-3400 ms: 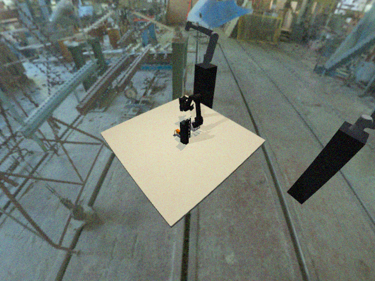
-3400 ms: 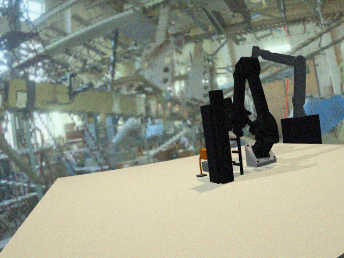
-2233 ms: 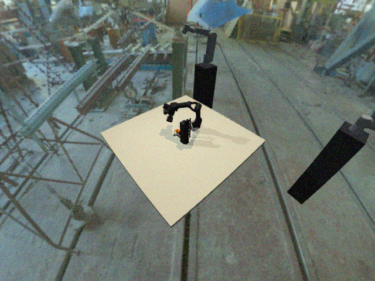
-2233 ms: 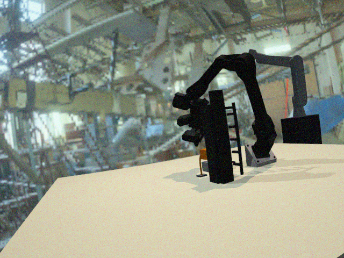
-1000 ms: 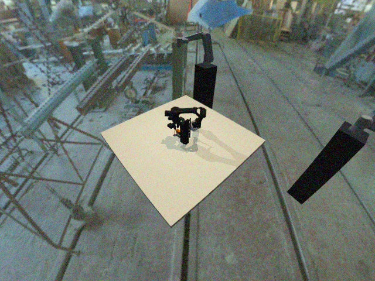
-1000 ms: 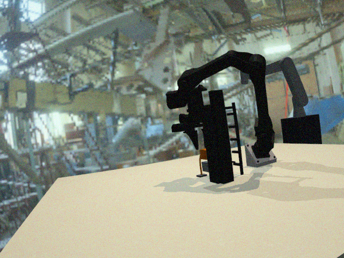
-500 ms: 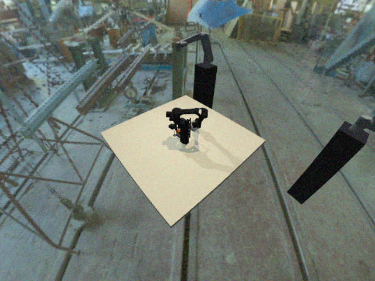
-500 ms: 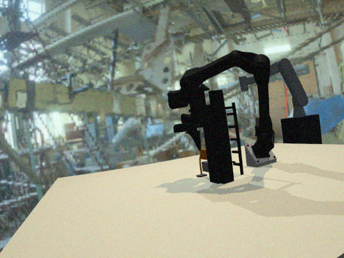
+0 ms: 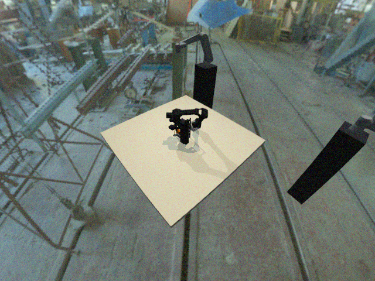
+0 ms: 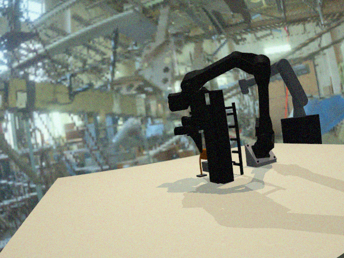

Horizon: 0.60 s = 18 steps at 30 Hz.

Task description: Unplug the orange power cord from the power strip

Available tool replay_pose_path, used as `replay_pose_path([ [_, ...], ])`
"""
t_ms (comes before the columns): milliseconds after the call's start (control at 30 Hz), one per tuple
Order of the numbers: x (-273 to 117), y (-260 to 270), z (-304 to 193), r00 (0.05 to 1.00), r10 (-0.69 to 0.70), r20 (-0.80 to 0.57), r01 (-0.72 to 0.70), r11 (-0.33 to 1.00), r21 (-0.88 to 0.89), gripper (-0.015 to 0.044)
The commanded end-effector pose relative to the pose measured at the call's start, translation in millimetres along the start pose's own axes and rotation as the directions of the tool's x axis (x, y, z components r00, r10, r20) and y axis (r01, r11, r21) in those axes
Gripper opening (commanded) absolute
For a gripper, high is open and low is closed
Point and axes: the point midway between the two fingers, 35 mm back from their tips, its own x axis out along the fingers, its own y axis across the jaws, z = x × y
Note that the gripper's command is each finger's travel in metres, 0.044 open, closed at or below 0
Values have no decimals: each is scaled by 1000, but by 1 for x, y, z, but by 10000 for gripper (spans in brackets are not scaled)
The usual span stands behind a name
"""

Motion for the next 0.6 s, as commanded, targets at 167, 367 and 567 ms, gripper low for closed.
replay_pose_path([
  [167,0,0,0,1000,0,0,0,1000,1,0],
  [367,-1,1,7,1000,0,1,0,1000,1,0],
  [567,-1,2,16,1000,1,2,-1,1000,1,0],
])
